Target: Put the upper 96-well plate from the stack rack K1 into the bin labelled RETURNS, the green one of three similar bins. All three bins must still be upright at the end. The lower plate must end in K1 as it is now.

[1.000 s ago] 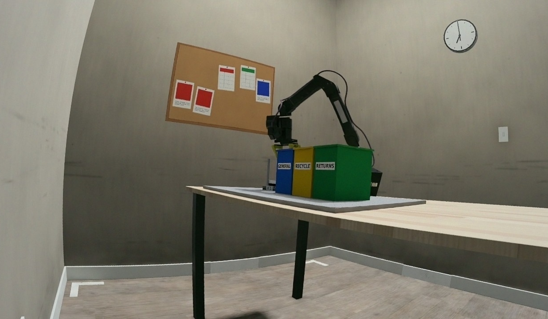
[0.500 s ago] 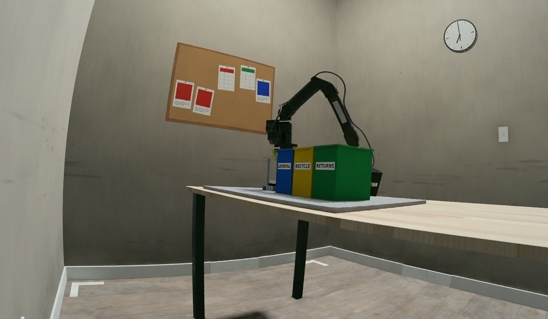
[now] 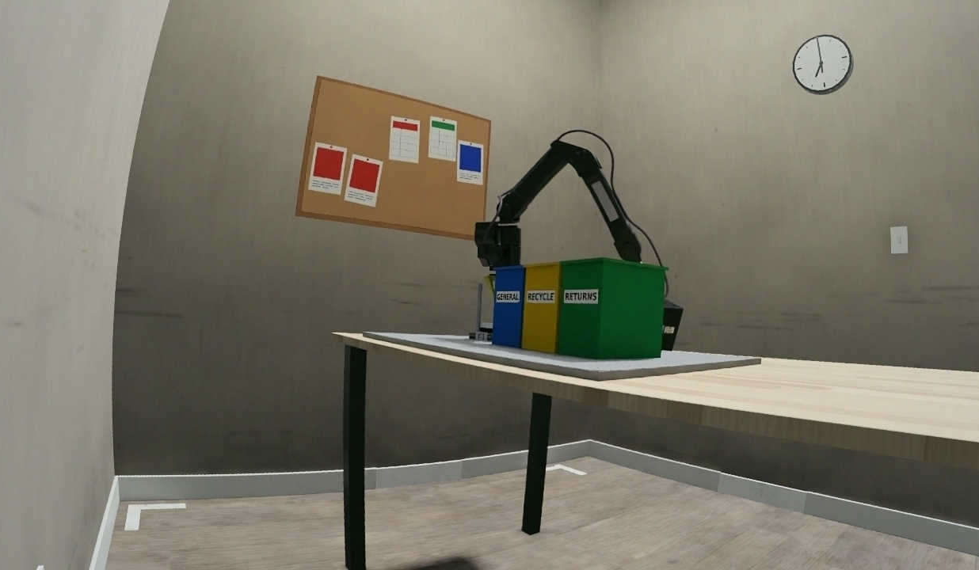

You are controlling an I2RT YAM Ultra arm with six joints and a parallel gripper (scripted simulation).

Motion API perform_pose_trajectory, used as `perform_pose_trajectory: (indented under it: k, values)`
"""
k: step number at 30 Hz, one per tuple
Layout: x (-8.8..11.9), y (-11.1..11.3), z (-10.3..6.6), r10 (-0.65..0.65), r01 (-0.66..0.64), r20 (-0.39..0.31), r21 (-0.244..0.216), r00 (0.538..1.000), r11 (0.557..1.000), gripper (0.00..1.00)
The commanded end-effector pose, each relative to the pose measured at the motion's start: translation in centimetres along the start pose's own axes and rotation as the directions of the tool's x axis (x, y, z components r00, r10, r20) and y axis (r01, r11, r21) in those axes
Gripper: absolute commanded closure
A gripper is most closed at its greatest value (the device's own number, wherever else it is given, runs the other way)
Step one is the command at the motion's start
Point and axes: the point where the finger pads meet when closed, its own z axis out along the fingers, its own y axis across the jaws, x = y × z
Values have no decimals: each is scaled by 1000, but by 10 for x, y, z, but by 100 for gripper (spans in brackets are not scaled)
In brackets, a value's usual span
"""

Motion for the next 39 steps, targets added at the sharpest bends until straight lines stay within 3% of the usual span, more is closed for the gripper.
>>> perform_pose_trajectory:
  k: [1, 4, 5, 7, 19, 21, 22, 24, 36, 38, 39]
  values:
    - [-4, 1, 10, 2, -2, 18, 1, 1000, 1000, 0]
    - [-4, 1, 11, 2, -2, 18, 1, 1000, 1000, 0]
    - [-5, -4, 3, 5, -6, 33, 27, 999, 1000, 0]
    - [-3, 0, 16, 7, -7, 19, 2, 1000, 1000, 0]
    - [-4, 1, 36, 2, -2, 17, 1, 1000, 1000, 0]
    - [-4, 1, 36, 2, -2, 17, 1, 1000, 1000, 0]
    - [-5, -4, 29, 6, -7, 32, 24, 999, 1000, 0]
    - [-3, 0, 41, 6, -6, 19, 2, 1000, 1000, 0]
    - [-4, 1, 61, 2, -2, 17, 1, 1000, 1000, 0]
    - [-4, 1, 61, 2, -2, 17, 1, 1000, 1000, 0]
    - [-6, -6, 54, 6, -7, 32, 24, 999, 1000, 0]
